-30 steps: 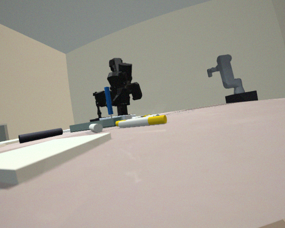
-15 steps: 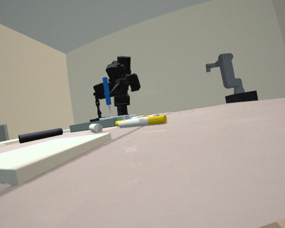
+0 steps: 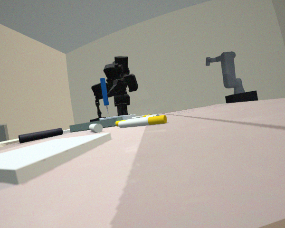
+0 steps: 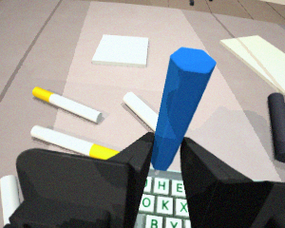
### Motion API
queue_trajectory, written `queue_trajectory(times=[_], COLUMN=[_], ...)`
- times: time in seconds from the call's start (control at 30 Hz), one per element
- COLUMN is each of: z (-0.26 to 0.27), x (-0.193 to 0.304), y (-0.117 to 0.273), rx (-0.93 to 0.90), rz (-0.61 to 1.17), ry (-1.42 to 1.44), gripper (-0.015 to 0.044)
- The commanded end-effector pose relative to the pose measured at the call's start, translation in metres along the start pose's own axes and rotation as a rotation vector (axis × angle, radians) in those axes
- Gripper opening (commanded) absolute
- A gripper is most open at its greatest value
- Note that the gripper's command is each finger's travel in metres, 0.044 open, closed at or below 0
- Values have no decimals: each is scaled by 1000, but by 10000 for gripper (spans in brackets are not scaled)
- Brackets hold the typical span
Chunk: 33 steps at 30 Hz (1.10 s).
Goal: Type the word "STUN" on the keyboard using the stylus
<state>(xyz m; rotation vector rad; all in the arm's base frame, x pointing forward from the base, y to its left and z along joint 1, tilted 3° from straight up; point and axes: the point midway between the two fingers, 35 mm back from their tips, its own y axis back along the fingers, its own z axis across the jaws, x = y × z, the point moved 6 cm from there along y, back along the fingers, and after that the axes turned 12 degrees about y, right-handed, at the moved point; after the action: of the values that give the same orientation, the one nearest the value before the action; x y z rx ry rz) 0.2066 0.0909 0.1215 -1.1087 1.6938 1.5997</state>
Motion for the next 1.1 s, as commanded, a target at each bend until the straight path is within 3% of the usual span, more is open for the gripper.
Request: queue_trajectory(times=[0.0, 1.07], z=[-9, -87], x=[1, 17], y=[-2, 2], rx=[0, -8], rz=[11, 39], ry=[2, 5], gripper=[0, 0])
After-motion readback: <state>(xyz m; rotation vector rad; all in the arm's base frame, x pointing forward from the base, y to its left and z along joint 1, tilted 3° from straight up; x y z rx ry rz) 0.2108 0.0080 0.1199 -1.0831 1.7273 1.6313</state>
